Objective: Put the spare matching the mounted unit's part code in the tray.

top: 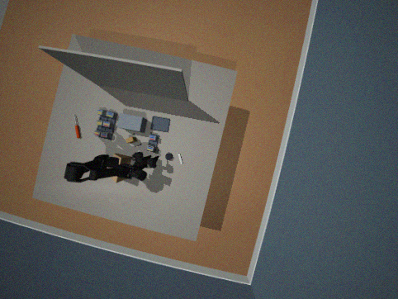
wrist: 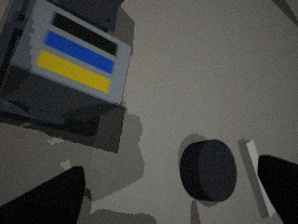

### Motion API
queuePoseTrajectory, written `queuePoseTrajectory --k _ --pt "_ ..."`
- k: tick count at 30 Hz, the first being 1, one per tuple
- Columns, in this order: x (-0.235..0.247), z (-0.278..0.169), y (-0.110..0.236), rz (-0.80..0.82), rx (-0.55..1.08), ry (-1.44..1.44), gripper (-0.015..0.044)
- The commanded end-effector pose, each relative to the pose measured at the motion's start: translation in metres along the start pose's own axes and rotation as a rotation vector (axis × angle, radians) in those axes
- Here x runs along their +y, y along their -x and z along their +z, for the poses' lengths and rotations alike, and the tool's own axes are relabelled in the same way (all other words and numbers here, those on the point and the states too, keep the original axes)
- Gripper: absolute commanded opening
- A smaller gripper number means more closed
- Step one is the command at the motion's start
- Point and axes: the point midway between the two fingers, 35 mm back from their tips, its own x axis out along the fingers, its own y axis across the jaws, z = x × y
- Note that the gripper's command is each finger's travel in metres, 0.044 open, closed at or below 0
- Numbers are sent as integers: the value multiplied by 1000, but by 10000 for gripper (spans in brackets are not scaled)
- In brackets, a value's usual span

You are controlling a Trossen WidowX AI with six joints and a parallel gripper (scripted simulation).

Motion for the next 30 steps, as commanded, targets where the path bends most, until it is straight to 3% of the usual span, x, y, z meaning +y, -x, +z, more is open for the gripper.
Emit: queuePoseTrajectory --k 1,7,16,23,30 --pt "0 0 0 0 0 0 426" --pt "-2 0 0 1 5 7 440" --pt "-75 42 -11 95 71 82 440" --pt "-99 131 -26 265 123 5 440" --pt "-89 220 -24 415 209 -102 440"
